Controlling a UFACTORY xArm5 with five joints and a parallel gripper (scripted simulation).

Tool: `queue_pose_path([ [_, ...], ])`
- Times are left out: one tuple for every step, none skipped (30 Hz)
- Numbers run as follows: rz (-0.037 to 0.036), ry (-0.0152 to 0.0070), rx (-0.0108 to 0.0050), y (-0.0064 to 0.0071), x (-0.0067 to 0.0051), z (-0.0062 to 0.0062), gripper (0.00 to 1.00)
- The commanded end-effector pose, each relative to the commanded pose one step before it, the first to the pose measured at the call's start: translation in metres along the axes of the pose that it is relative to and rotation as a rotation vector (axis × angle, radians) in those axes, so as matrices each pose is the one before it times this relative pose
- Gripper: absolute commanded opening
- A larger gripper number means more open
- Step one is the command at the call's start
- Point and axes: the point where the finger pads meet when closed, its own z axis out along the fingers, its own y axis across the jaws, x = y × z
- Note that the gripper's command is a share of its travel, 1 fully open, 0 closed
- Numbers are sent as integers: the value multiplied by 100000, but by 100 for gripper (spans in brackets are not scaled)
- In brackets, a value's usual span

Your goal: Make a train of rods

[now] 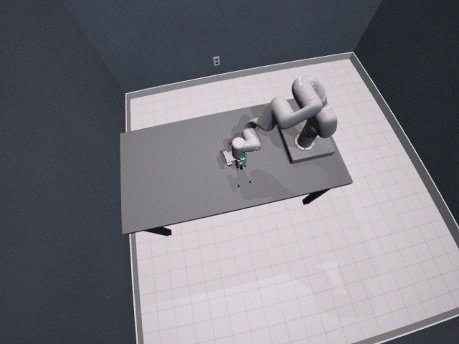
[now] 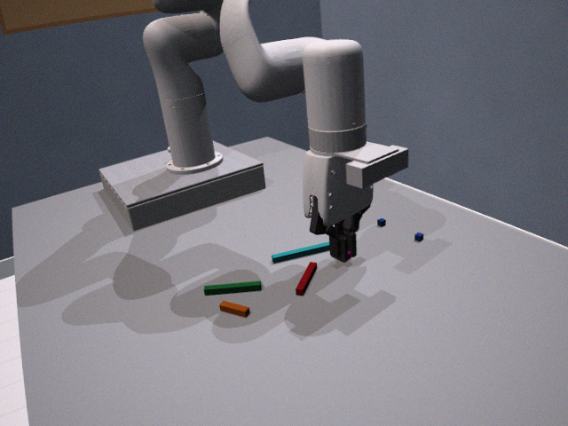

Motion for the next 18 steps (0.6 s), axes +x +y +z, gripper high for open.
queue_pose_path([
  [2, 256, -4, -15, 95, -1278, 4],
  [0, 0, 0, -6, 3, -642, 4],
  [0, 0, 0, -7, 1, -710, 4],
  [0, 0, 0, -7, -1, -762, 4],
  [0, 0, 0, -8, 0, -798, 4],
  [0, 0, 0, -8, 3, -800, 4],
  [0, 0, 0, -7, 2, -771, 4],
  [0, 0, 0, -7, 0, -723, 4],
  [0, 0, 0, -6, -1, -657, 4],
  [0, 0, 0, -5, 3, -574, 4],
  [0, 0, 0, -5, -3, -485, 4],
  [0, 0, 0, -4, 3, -384, 4],
  [0, 0, 0, -3, 0, -286, 4],
  [0, 0, 0, -2, -1, -192, 4],
  [0, 0, 0, 0, 0, 0, 4],
  [0, 0, 0, 0, 0, 0, 4],
  [0, 0, 0, -1, -1, -108, 4],
  [0, 0, 0, 0, -1, -44, 4],
])
